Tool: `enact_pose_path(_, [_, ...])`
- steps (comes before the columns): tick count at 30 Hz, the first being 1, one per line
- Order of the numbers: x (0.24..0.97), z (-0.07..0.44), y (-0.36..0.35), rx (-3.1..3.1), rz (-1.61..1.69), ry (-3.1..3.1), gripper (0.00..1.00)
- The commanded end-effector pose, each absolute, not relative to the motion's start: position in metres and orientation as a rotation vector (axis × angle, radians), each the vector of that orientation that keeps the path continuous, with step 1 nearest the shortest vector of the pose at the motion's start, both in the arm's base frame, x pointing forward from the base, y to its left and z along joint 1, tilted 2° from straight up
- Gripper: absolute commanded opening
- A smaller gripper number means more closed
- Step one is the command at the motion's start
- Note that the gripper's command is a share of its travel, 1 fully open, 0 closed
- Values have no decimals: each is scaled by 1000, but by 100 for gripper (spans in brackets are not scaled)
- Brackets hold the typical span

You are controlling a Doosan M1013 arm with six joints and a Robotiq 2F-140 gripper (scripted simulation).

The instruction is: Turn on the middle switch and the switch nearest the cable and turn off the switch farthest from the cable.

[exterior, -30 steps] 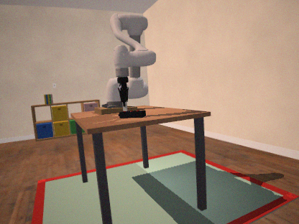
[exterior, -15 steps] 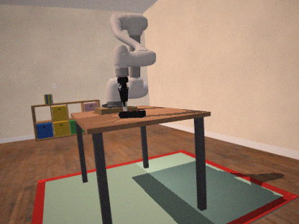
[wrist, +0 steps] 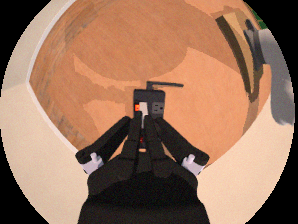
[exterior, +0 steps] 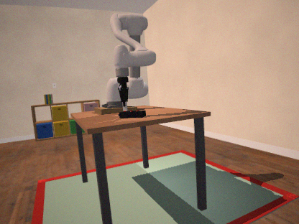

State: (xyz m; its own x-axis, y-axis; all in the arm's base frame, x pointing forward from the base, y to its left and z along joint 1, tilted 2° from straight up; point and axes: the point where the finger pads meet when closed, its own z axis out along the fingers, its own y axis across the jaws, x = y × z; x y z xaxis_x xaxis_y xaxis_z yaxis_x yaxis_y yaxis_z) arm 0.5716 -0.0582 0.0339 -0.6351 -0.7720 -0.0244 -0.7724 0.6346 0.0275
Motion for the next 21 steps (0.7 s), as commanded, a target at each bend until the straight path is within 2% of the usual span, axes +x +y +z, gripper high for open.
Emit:
enact_pose_path(1, [571, 44, -59, -1338, 57, 2830, 0])
enact_pose_path(8, [572, 65, -59, -1338, 57, 2830, 0])
enact_pose_path(21, [572, 72, -60, -1338, 57, 2830, 0])
